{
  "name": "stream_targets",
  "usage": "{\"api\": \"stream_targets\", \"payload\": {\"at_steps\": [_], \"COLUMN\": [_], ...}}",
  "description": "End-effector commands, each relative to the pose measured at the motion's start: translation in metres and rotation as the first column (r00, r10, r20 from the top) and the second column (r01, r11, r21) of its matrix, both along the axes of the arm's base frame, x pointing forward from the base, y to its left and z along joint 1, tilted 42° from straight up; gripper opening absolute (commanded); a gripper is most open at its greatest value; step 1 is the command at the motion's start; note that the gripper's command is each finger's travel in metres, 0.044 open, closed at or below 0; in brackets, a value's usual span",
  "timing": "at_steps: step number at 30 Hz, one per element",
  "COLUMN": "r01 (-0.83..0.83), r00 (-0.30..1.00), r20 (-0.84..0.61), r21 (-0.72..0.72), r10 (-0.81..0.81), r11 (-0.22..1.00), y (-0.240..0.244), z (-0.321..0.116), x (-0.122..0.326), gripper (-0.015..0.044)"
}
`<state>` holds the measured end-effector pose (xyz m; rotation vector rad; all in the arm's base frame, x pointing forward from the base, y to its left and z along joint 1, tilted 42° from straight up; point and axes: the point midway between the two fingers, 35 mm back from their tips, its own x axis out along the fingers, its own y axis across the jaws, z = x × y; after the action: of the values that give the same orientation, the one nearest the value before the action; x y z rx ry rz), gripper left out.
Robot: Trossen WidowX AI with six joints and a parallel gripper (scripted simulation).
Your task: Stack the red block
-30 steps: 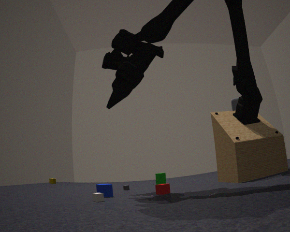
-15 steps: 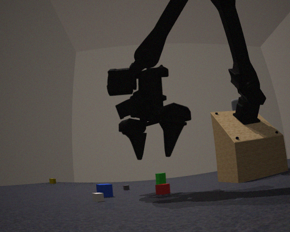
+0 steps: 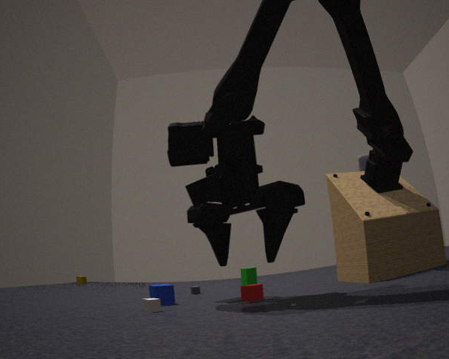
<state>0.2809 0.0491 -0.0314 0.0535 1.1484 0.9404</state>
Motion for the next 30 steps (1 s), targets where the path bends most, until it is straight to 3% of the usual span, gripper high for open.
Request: {"api": "stream_targets", "payload": {"at_steps": [1,30], "r01": [0.0,-0.001], "r00": [1.0,1.0], "r20": [-0.014,-0.014], "r21": [0.003,0.004], "r10": [0.001,0.001], "r11": [1.0,1.0], "y": [0.011,0.031], "z": [-0.012,-0.035], "x": [-0.004,-0.003], "gripper": [0.044,0.044]}}
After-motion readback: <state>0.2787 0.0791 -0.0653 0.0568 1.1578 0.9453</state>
